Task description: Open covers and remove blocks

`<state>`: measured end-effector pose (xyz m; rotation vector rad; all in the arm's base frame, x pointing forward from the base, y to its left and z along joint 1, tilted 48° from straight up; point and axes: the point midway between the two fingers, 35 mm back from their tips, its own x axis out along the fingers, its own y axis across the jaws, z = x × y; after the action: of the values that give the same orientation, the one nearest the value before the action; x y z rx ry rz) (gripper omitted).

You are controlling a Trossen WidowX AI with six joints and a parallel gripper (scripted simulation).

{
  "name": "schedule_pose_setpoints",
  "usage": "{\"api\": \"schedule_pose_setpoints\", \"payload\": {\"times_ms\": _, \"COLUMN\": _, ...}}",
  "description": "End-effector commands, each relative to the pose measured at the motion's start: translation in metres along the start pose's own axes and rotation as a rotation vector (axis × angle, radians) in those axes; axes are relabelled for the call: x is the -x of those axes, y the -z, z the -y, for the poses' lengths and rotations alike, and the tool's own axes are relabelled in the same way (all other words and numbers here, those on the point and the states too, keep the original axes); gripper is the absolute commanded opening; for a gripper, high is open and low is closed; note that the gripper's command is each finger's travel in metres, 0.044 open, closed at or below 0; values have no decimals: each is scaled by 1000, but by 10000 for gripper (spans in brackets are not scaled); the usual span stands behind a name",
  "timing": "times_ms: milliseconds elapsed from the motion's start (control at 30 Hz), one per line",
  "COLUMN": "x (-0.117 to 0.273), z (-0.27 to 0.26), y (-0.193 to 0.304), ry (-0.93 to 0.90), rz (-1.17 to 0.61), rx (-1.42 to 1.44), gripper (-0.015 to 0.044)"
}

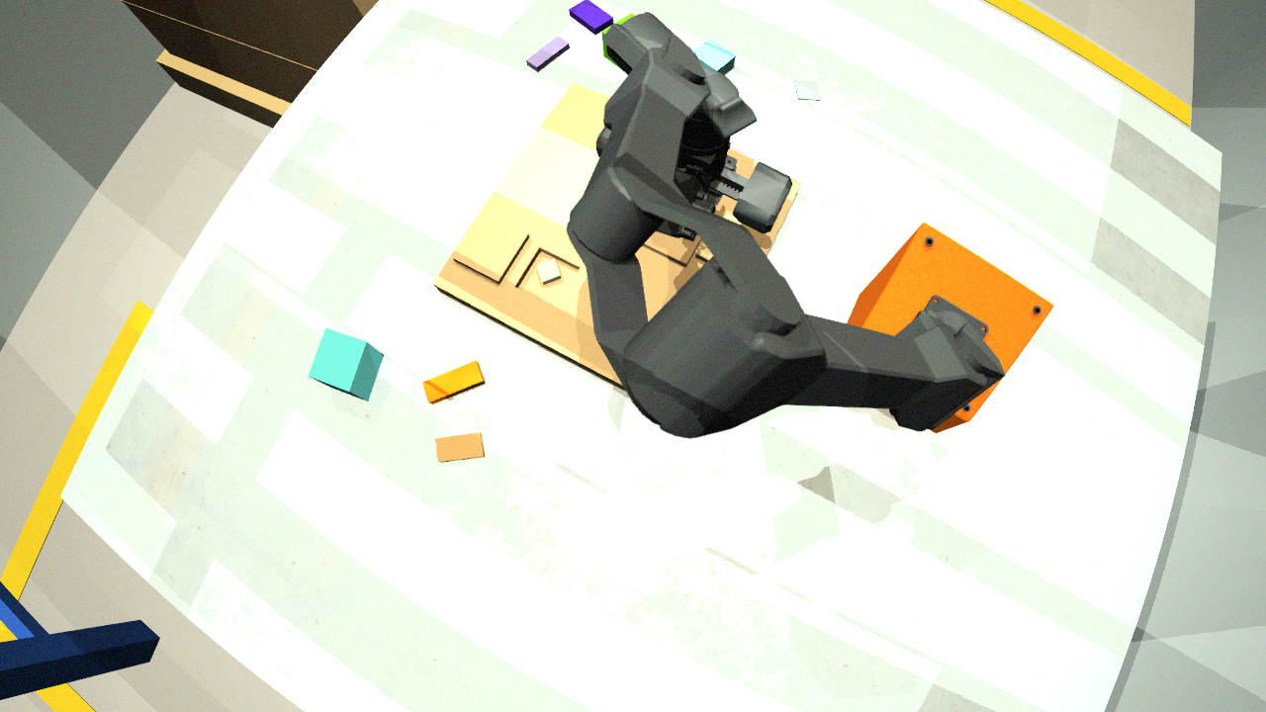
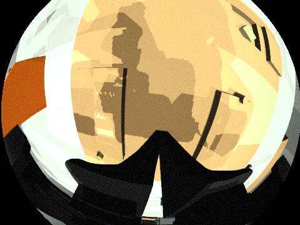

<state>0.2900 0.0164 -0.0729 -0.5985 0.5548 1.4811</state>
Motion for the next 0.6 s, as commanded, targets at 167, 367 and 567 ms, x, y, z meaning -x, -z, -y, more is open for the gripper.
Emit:
{"api": "schedule_pose_setpoints", "payload": {"times_ms": 167, "x": 0, "z": 2, "y": -9, "ry": 4, "rz": 2, "rx": -3, "gripper": 0}}
{"api": "schedule_pose_setpoints", "payload": {"times_ms": 367, "x": 0, "z": 2, "y": -15, "ry": 4, "rz": 1, "rx": -3, "gripper": 0}}
{"api": "schedule_pose_setpoints", "payload": {"times_ms": 567, "x": 0, "z": 2, "y": -21, "ry": 4, "rz": 1, "rx": -3, "gripper": 0}}
